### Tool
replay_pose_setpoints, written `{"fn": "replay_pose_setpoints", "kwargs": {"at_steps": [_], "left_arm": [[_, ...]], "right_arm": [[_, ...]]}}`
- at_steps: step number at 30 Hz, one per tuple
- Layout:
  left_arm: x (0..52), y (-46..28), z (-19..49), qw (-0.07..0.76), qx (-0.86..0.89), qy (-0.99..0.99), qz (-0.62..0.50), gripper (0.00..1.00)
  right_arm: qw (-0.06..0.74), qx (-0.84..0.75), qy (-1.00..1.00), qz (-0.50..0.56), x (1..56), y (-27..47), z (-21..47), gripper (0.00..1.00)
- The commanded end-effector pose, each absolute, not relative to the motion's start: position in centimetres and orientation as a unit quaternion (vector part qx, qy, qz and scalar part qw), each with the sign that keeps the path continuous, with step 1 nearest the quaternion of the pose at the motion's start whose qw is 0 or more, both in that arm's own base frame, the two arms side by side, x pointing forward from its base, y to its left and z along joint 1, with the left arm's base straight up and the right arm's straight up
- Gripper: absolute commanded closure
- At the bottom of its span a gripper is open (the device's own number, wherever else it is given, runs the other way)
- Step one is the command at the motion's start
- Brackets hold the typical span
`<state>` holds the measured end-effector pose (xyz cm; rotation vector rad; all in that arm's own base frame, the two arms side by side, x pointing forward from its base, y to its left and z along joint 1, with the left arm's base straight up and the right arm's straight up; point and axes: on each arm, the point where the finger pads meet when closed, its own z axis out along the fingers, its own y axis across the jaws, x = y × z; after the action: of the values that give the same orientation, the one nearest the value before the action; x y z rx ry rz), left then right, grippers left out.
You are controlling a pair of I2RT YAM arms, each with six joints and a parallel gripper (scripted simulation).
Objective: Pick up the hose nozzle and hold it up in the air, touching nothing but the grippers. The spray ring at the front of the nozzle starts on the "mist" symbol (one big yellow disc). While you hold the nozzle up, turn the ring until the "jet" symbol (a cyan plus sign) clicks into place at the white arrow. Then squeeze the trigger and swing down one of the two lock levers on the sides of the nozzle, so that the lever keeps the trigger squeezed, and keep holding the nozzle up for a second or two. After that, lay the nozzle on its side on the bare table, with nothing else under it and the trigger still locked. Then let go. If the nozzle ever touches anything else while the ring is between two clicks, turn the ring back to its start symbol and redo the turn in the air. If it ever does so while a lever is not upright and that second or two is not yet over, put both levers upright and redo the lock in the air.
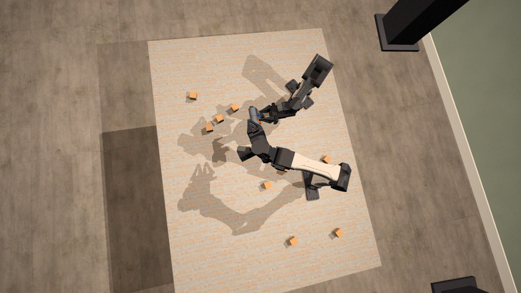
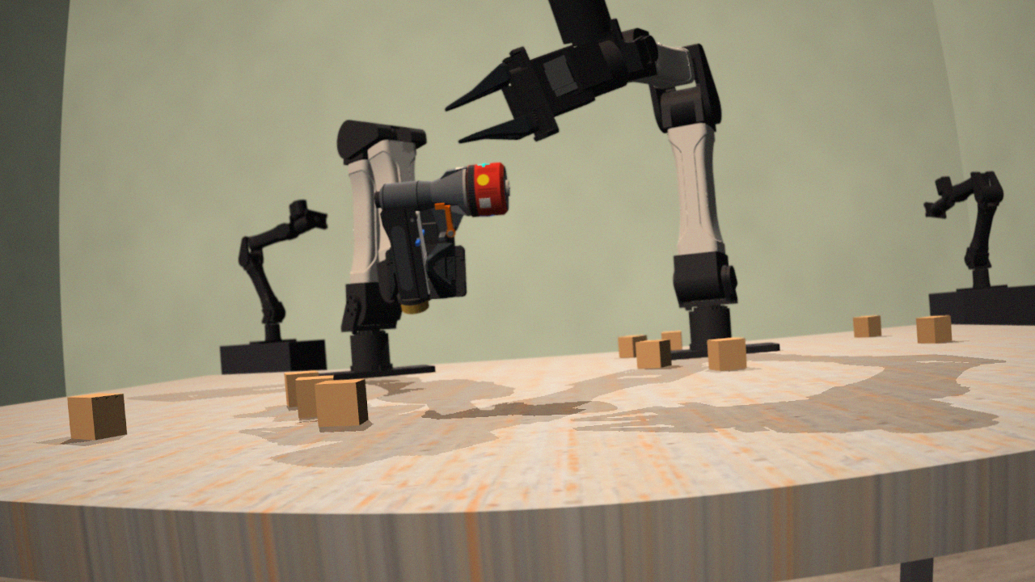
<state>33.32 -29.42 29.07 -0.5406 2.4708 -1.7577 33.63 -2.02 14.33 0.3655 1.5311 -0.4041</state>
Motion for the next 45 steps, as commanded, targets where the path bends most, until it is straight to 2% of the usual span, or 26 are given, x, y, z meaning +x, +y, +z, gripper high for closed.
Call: {"fn": "replay_pose_setpoints", "kwargs": {"at_steps": [1,2,4,8,11,19,22,23,30,38,45], "left_arm": [[33.0,-30.4,30.6,0.046,-0.171,0.828,-0.533,0.63],[33.1,-30.6,28.4,0.051,-0.183,0.847,-0.497,0.63],[33.1,-30.6,28.4,0.051,-0.183,0.847,-0.497,0.63],[33.2,-31.1,31.6,0.139,-0.165,0.867,-0.449,0.63],[32.6,-32.1,31.6,0.124,-0.154,0.863,-0.464,0.63],[29.6,-31.6,28.1,0.183,-0.117,0.932,-0.29,0.63],[29.3,-31.7,28.0,0.186,-0.112,0.936,-0.278,0.63],[29.8,-33.0,28.0,0.156,-0.117,0.916,-0.351,0.63],[28.3,-33.2,28.8,0.166,-0.1,0.929,-0.317,0.63],[27.3,-32.3,27.7,0.192,-0.074,0.949,-0.241,0.63],[25.0,-30.1,27.2,0.242,-0.006,0.964,-0.105,0.63]], "right_arm": [[0.738,0.2,0.628,-0.147,34.3,-1.9,18.5,0.64],[0.738,0.2,0.628,-0.147,34.3,-1.9,18.5,0.64],[0.738,0.2,0.628,-0.147,34.3,-1.9,18.5,0.64],[0.738,0.2,0.628,-0.147,34.3,-1.9,18.5,0.64],[0.738,0.2,0.628,-0.147,34.3,-1.9,18.5,0.64],[0.738,0.2,0.628,-0.147,34.3,-1.9,18.5,0.64],[0.738,0.2,0.628,-0.147,34.3,-1.9,18.5,0.64],[0.738,0.2,0.628,-0.147,34.3,-1.9,18.5,0.64],[0.738,0.2,0.628,-0.147,34.3,-1.9,18.5,0.64],[0.738,0.2,0.628,-0.147,34.3,-1.9,18.5,0.64],[0.738,0.2,0.628,-0.147,34.3,-1.9,18.5,0.64]]}}
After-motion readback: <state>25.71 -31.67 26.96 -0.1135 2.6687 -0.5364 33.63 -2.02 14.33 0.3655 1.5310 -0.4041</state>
